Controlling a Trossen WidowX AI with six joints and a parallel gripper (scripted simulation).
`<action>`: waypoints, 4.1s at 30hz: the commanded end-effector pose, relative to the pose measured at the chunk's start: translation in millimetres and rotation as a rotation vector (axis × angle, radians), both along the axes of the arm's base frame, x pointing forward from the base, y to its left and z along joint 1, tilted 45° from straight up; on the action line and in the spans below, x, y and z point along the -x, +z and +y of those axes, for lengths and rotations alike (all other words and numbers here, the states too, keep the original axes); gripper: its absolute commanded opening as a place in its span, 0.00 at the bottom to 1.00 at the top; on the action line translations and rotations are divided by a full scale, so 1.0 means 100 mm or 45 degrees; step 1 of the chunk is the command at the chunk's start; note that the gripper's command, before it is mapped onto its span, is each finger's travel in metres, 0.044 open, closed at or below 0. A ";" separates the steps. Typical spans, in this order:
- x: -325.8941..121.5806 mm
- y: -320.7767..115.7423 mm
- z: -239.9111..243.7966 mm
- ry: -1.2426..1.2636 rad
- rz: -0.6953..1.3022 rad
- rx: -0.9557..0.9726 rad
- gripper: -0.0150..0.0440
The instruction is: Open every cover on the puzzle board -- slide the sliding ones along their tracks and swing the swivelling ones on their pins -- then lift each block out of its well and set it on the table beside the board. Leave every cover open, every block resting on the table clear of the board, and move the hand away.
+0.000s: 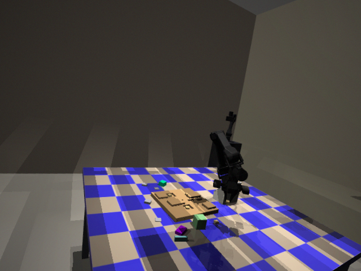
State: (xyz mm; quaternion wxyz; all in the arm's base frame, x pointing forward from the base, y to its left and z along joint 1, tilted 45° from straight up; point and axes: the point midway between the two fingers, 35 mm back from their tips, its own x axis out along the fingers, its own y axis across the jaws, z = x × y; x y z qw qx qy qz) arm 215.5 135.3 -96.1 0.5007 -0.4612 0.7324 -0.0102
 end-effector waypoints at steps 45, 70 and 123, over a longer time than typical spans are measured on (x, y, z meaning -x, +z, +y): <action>0.04 -0.61 -0.51 -0.007 -0.003 0.003 0.39; 0.08 -0.77 -0.70 -0.014 -0.011 0.000 0.43; -0.22 -0.08 -0.28 -0.208 -0.153 -0.030 0.47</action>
